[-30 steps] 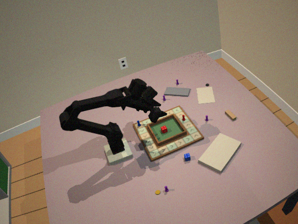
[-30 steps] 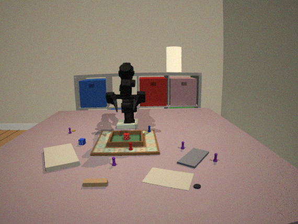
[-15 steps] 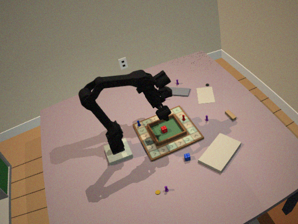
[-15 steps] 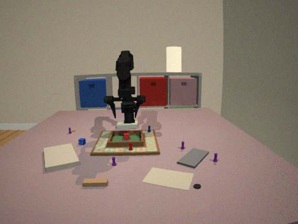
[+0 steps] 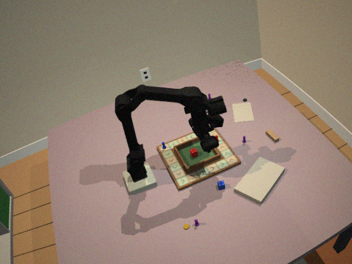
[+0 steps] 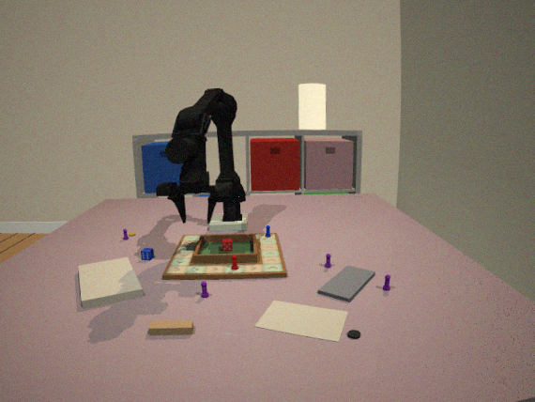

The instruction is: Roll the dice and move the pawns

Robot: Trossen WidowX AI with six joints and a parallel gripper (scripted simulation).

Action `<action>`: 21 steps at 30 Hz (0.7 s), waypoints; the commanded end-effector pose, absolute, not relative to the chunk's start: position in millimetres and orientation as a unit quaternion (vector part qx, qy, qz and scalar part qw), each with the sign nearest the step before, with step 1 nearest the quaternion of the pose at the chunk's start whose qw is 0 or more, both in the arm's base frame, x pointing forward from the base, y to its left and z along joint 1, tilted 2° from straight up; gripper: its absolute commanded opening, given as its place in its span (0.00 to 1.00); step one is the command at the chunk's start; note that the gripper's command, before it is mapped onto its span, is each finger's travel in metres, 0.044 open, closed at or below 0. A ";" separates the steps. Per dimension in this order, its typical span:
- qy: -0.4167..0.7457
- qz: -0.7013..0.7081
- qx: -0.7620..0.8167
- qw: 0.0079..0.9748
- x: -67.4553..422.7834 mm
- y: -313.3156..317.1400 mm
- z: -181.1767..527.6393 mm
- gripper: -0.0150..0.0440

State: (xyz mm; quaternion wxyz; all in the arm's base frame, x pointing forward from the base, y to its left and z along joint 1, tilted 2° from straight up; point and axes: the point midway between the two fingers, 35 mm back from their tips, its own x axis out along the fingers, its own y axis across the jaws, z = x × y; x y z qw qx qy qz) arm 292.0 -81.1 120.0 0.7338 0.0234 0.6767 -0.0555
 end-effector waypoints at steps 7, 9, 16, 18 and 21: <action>0.689 -0.101 0.072 0.714 278.4 -221.0 96.3 0.72; 0.689 -0.102 0.073 0.714 277.5 -223.7 95.8 0.72; 0.689 -0.102 0.073 0.714 279.2 -224.9 81.1 0.72; 0.689 -0.102 0.073 0.714 279.5 -225.3 72.1 0.72; 0.689 -0.102 0.073 0.714 279.6 -225.5 67.3 0.72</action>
